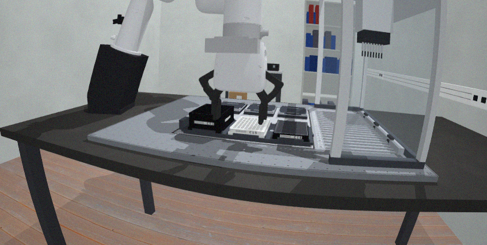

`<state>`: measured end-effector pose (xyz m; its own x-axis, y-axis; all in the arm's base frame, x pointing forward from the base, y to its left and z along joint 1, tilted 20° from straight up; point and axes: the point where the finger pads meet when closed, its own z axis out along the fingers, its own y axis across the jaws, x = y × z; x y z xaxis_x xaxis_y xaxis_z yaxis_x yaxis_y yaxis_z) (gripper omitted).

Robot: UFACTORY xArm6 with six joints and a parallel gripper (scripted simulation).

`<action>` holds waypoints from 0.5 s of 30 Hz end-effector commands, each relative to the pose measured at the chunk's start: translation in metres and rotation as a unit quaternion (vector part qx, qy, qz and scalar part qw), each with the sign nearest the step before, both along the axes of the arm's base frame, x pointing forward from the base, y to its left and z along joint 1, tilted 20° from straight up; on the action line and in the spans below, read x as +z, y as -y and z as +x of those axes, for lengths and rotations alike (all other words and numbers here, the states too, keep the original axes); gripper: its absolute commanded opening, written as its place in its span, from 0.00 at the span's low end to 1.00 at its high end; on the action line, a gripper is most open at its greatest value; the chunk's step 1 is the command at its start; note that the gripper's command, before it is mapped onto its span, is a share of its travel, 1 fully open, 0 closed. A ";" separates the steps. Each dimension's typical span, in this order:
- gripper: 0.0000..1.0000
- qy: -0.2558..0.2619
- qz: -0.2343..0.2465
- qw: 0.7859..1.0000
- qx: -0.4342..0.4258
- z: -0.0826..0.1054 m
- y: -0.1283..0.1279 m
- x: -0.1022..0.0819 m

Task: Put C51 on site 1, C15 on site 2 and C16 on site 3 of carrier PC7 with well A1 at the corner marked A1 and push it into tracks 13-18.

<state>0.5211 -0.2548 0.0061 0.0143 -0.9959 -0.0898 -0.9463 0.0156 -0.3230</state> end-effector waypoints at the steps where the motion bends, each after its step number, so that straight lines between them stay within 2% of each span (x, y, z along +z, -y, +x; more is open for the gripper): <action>1: 1.00 0.002 -0.001 1.000 0.000 -0.001 0.002 0.009; 15: 1.00 0.002 -0.001 1.000 0.000 -0.007 0.004 0.028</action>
